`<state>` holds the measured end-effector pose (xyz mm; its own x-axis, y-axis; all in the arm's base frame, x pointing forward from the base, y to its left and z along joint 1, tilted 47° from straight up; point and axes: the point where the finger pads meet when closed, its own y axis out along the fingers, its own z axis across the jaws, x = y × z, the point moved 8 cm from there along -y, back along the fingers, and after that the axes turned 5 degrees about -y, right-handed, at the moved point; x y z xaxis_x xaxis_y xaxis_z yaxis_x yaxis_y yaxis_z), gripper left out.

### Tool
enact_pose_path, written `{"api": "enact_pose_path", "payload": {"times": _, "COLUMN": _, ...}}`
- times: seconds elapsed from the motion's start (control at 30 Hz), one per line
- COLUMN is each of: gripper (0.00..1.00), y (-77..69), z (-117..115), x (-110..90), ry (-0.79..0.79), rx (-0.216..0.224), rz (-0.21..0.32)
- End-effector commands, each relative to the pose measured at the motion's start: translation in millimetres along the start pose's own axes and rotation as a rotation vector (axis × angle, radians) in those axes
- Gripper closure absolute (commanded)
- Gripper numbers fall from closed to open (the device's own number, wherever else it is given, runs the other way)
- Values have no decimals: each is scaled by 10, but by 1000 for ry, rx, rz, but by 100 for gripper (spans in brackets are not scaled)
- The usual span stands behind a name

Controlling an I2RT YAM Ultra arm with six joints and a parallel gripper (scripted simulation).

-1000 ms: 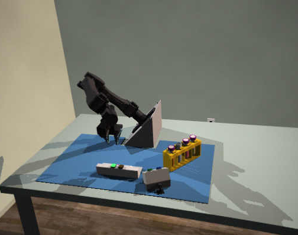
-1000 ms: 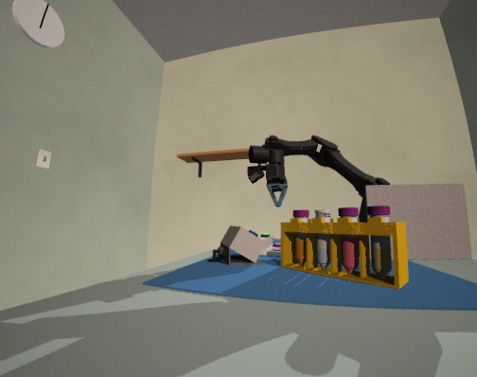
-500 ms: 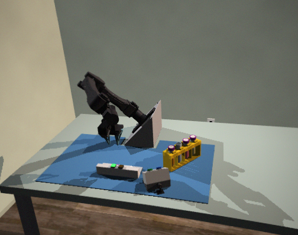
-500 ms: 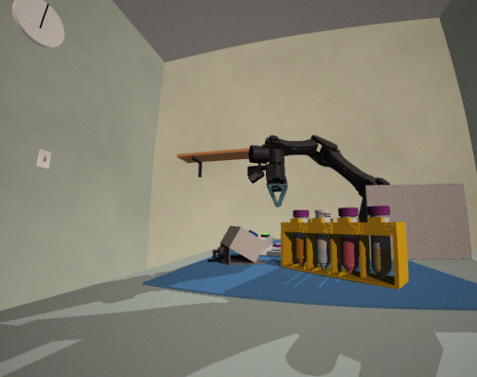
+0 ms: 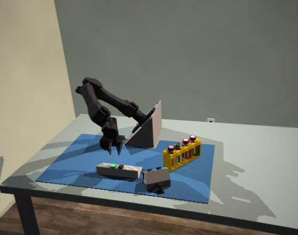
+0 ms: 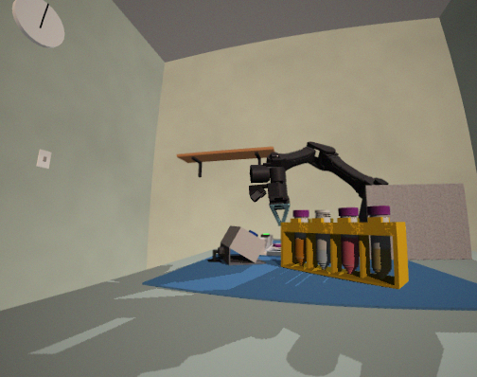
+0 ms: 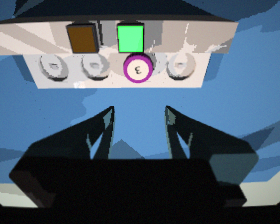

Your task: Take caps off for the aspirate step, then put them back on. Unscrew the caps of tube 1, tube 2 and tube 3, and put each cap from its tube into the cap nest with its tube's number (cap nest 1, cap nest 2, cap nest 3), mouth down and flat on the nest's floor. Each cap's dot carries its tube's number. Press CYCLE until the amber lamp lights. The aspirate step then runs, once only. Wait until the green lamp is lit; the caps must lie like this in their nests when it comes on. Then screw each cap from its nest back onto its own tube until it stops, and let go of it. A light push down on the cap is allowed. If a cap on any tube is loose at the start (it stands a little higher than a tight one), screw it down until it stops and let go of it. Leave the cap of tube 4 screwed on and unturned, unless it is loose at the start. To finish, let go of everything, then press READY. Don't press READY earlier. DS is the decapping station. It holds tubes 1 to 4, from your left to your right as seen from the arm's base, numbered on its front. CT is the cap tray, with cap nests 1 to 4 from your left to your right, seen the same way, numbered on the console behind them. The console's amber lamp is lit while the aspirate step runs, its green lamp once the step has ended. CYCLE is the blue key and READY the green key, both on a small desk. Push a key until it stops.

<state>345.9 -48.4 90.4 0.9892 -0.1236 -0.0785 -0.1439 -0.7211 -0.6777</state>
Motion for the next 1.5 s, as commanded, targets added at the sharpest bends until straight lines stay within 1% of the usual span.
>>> {"api": "enact_pose_path", "payload": {"times": 0.0, "gripper": 53, "y": 44, "z": 35, "x": 105, "ry": 5, "rx": 1, "rz": -67}}
{"api": "enact_pose_path", "payload": {"times": 0.13, "gripper": 53, "y": 244, "z": 35, "x": 118, "ry": 5, "rx": 1, "rz": -67}}
{"api": "enact_pose_path", "payload": {"times": 0.2, "gripper": 53, "y": 244, "z": 35, "x": 118, "ry": 5, "rx": 1, "rz": -67}}
{"api": "enact_pose_path", "payload": {"times": 0.37, "gripper": 53, "y": 488, "z": 35, "x": 145, "ry": 5, "rx": 0, "rz": -67}}
{"api": "enact_pose_path", "payload": {"times": 0.83, "gripper": 53, "y": 488, "z": 34, "x": 144, "ry": 5, "rx": 0, "rz": -67}}
{"api": "enact_pose_path", "payload": {"times": 1.47, "gripper": 53, "y": 573, "z": 30, "x": 146, "ry": 5, "rx": 0, "rz": -67}}
